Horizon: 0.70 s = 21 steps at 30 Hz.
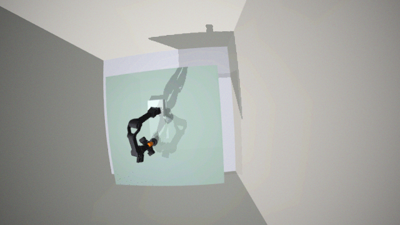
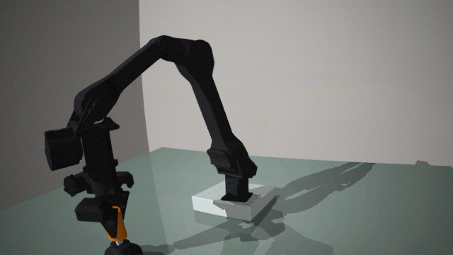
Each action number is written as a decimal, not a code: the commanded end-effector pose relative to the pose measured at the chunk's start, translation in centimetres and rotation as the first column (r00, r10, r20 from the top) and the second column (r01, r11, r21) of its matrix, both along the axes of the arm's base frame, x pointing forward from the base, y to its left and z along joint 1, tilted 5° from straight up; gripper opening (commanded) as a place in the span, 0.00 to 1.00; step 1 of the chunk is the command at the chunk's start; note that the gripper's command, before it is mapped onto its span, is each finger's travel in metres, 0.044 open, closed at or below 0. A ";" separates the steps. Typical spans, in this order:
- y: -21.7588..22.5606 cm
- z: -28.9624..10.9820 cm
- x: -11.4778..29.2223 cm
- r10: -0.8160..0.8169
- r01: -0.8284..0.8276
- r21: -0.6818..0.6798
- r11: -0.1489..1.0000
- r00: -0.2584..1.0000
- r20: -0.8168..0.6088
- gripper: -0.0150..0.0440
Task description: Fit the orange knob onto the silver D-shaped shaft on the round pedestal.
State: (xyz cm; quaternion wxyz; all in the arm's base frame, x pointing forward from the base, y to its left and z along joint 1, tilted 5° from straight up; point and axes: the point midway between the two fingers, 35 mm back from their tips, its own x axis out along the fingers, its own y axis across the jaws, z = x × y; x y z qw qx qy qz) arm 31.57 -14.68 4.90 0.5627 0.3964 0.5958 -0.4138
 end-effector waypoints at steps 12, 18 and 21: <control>0.0 -0.1 0.0 0.002 -0.002 -0.003 1.000 1.000 0.000 0.25; 0.1 0.4 0.1 0.002 -0.002 -0.003 1.000 1.000 0.000 0.25; 0.0 0.5 0.1 0.028 -0.028 -0.002 1.000 1.000 0.000 0.25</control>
